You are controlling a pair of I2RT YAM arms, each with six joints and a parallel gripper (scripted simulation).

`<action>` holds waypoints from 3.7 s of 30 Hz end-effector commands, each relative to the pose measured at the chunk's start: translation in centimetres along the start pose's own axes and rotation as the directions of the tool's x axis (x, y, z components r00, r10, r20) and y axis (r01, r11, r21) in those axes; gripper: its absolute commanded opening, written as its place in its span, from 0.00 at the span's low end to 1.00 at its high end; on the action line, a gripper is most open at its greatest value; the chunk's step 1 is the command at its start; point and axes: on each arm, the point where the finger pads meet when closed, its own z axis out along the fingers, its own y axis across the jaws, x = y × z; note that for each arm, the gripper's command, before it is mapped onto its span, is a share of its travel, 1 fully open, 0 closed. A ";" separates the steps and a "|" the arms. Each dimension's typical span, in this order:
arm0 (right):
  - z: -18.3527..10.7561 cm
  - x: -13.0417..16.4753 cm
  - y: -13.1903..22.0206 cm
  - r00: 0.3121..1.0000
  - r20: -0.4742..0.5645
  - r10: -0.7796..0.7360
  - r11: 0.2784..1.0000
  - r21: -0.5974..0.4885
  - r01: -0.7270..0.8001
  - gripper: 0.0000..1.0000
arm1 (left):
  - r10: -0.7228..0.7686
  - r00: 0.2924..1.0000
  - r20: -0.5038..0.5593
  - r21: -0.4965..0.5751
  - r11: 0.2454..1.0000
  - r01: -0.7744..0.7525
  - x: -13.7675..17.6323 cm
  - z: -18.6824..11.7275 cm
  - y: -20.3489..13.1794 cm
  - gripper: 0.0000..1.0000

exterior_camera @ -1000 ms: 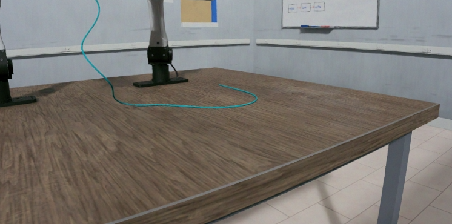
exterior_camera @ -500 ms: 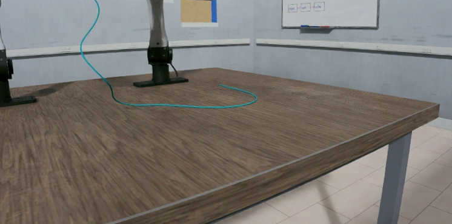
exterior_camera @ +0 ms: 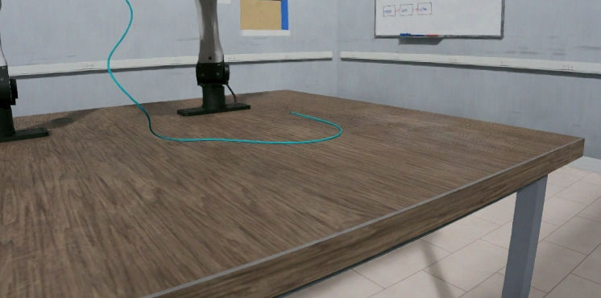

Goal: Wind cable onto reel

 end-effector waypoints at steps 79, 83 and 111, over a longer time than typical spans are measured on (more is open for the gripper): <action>-1.0 -0.7 -7.0 1.000 0.027 -0.007 0.982 0.191 0.002 0.80 | 0.011 0.998 0.057 -0.006 1.000 -0.011 -1.4 -0.5 0.2 0.00; -1.9 -0.6 -10.7 1.000 0.025 -0.008 0.958 0.287 0.000 0.80 | 0.011 0.998 0.057 -0.006 1.000 -0.011 -1.4 -0.5 0.2 0.00; -1.0 1.2 -13.0 1.000 0.002 -0.014 0.952 0.306 0.013 0.80 | 0.011 0.998 0.057 -0.006 1.000 -0.011 -1.4 -0.5 0.2 0.00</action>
